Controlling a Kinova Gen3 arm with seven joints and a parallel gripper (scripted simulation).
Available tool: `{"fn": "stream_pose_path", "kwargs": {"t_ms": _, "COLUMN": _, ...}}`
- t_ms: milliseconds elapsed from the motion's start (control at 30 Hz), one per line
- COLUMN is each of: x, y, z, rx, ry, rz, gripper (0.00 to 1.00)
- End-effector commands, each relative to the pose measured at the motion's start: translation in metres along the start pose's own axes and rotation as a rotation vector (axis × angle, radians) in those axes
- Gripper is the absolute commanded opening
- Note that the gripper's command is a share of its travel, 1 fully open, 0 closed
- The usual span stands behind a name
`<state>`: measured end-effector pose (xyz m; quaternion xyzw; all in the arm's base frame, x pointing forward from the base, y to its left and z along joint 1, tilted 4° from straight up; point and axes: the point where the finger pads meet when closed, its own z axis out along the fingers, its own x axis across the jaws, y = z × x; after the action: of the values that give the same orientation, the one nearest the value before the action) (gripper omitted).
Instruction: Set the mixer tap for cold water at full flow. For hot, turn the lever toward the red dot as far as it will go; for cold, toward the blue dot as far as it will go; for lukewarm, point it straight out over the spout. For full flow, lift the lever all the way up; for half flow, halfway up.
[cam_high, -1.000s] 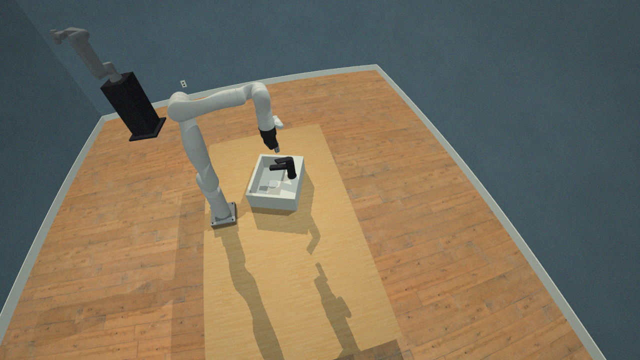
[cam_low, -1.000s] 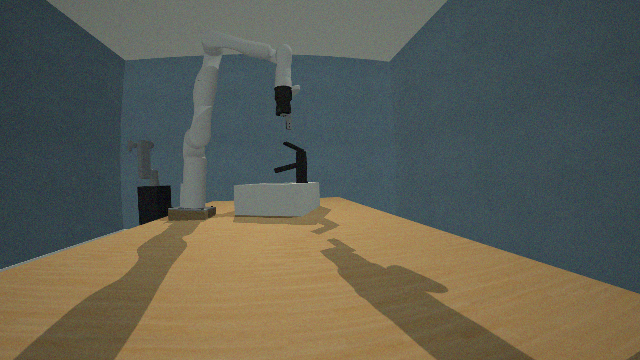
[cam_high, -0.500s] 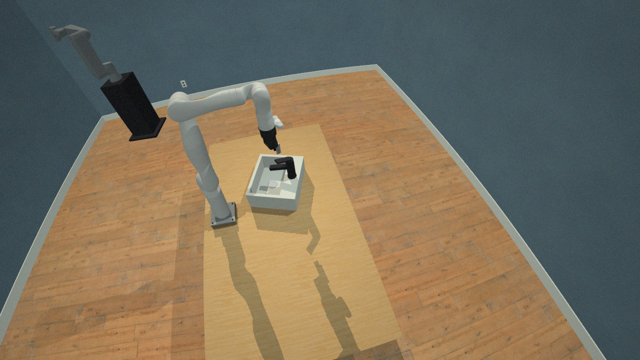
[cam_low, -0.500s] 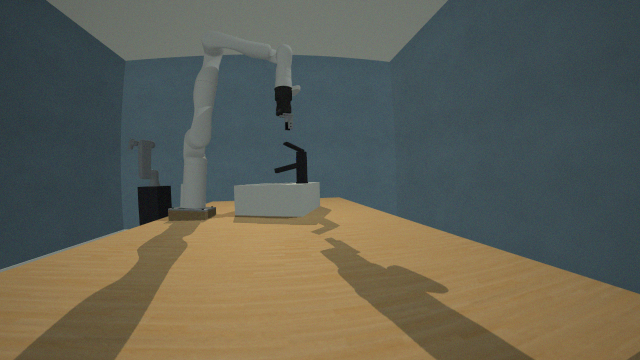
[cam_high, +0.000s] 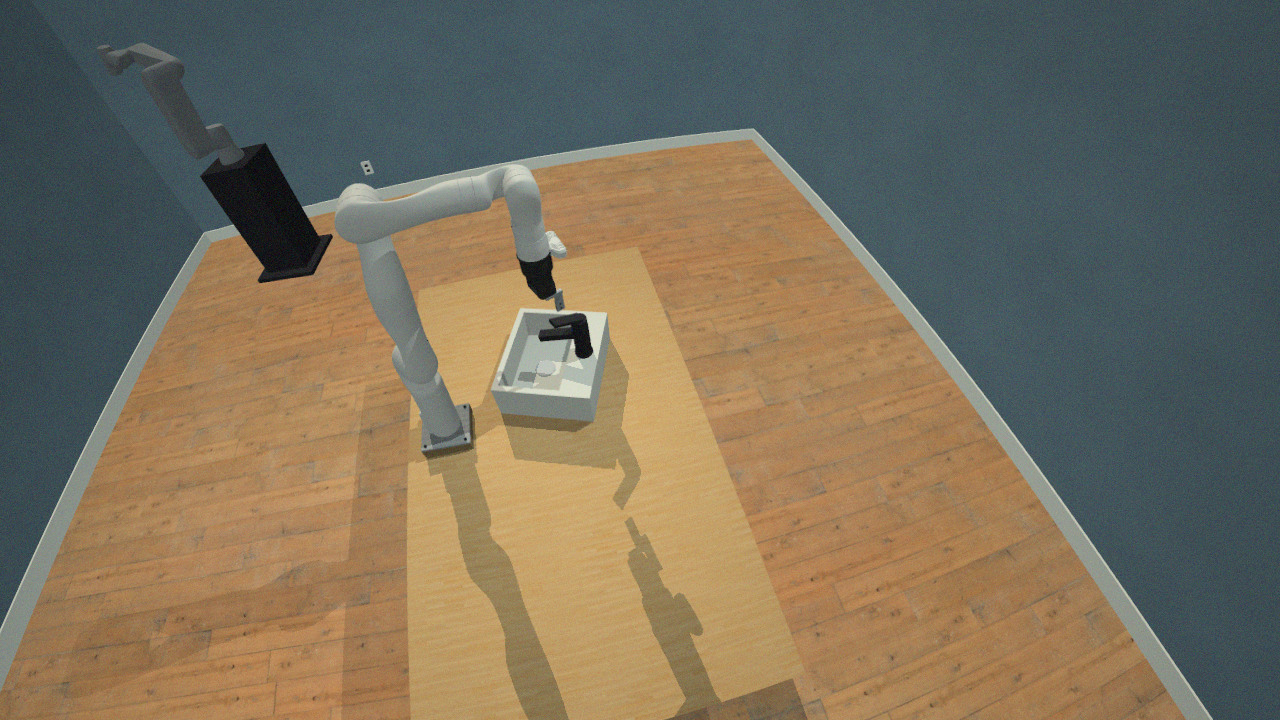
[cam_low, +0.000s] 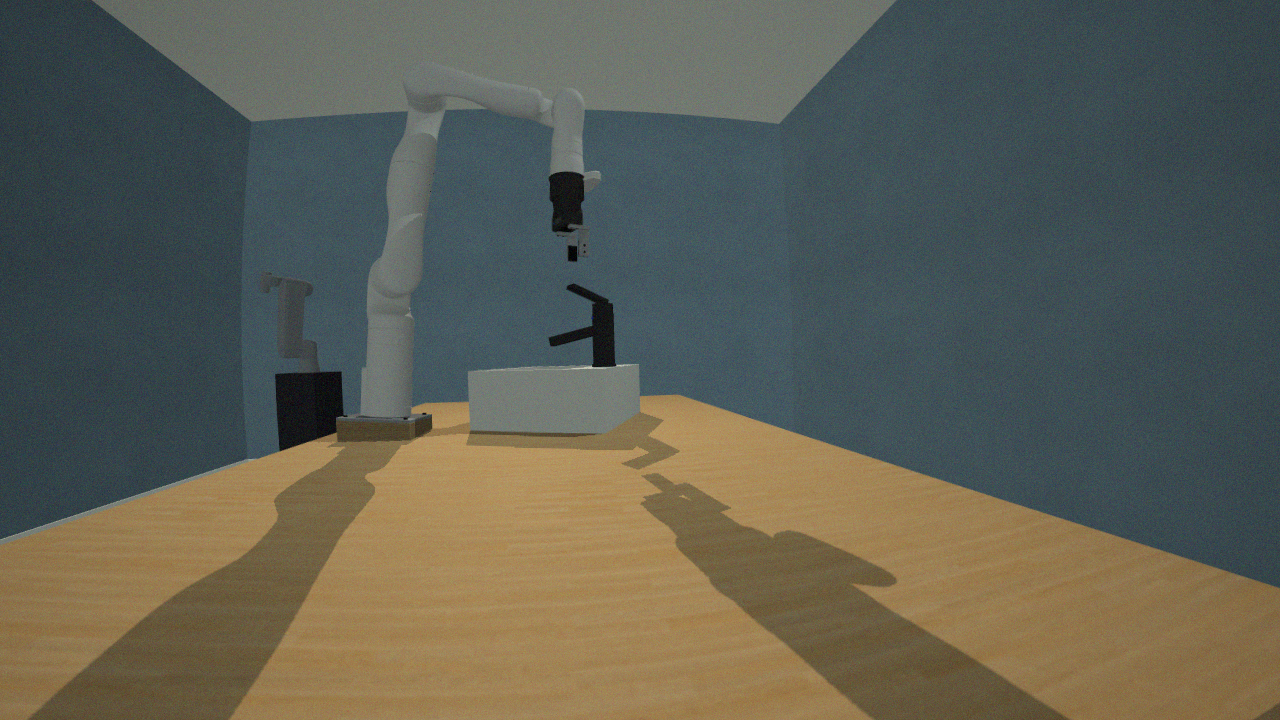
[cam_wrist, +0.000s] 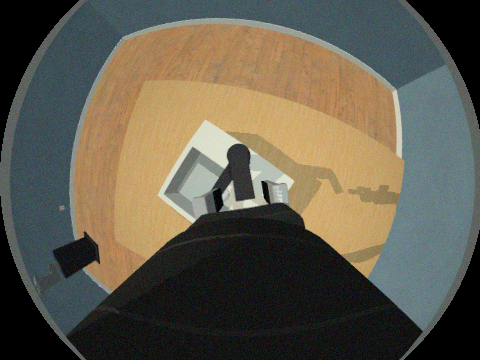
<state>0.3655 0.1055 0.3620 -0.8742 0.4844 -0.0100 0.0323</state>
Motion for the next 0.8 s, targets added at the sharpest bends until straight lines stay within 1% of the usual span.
{"fn": "stream_pose_path", "kwargs": {"t_ms": 0, "x": 0.0001, "y": -0.0002, "z": -0.0006, "rx": 0.002, "ry": 0.000, "rz": 0.000, "gripper": 1.00}}
{"fn": "stream_pose_path", "kwargs": {"t_ms": 767, "x": 0.0001, "y": -0.0002, "z": 0.0022, "rx": 0.002, "ry": 0.000, "rz": 0.000, "gripper": 1.00}}
